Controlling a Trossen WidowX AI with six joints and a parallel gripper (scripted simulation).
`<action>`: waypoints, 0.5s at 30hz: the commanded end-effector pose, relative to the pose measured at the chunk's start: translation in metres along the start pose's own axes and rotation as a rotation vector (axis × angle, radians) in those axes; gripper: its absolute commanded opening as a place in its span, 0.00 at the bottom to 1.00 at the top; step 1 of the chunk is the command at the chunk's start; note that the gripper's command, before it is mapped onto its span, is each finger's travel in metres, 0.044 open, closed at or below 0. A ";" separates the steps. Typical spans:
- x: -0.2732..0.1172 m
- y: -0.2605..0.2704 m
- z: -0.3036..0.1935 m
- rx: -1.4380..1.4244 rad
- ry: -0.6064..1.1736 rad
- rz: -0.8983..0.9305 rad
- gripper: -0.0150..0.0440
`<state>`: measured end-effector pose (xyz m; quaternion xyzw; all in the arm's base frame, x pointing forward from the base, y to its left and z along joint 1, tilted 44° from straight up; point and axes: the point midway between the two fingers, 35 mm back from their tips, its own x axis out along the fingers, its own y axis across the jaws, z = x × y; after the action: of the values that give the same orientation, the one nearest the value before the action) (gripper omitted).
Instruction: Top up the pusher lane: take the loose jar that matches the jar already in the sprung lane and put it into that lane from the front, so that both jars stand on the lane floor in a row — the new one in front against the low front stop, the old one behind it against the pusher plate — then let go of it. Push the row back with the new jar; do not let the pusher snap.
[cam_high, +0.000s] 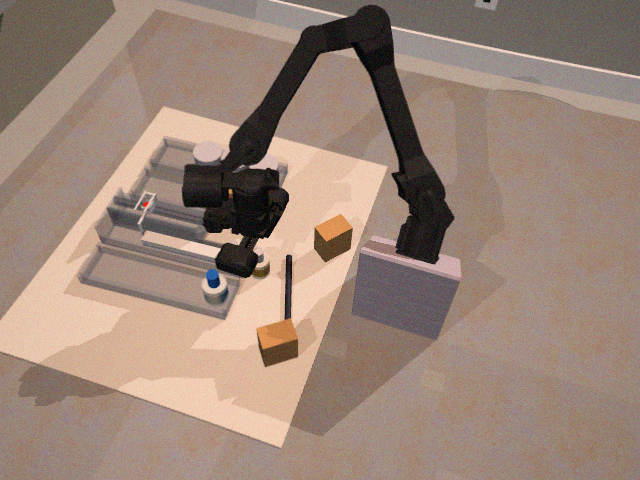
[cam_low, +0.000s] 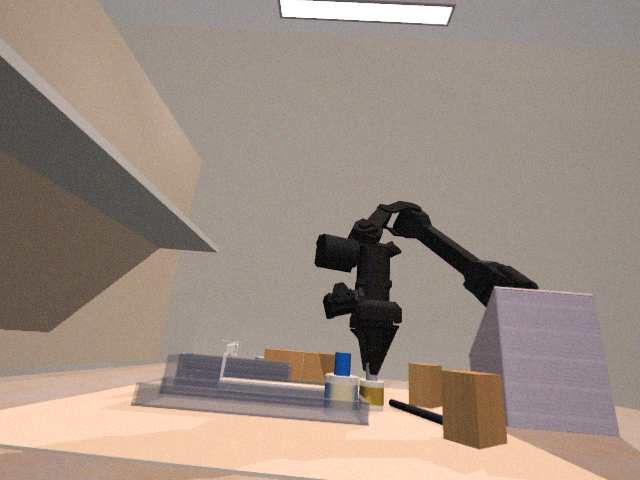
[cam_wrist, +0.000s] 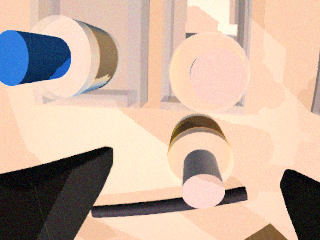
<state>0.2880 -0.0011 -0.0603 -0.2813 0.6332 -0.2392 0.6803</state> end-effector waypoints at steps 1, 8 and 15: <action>0.009 -0.001 -0.003 -0.011 0.005 -0.008 1.00; 0.021 -0.001 -0.004 -0.011 0.006 -0.008 1.00; 0.028 -0.002 -0.004 -0.011 0.006 -0.009 0.96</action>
<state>0.2891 -0.0179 -0.0770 -0.2819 0.6337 -0.2402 0.6792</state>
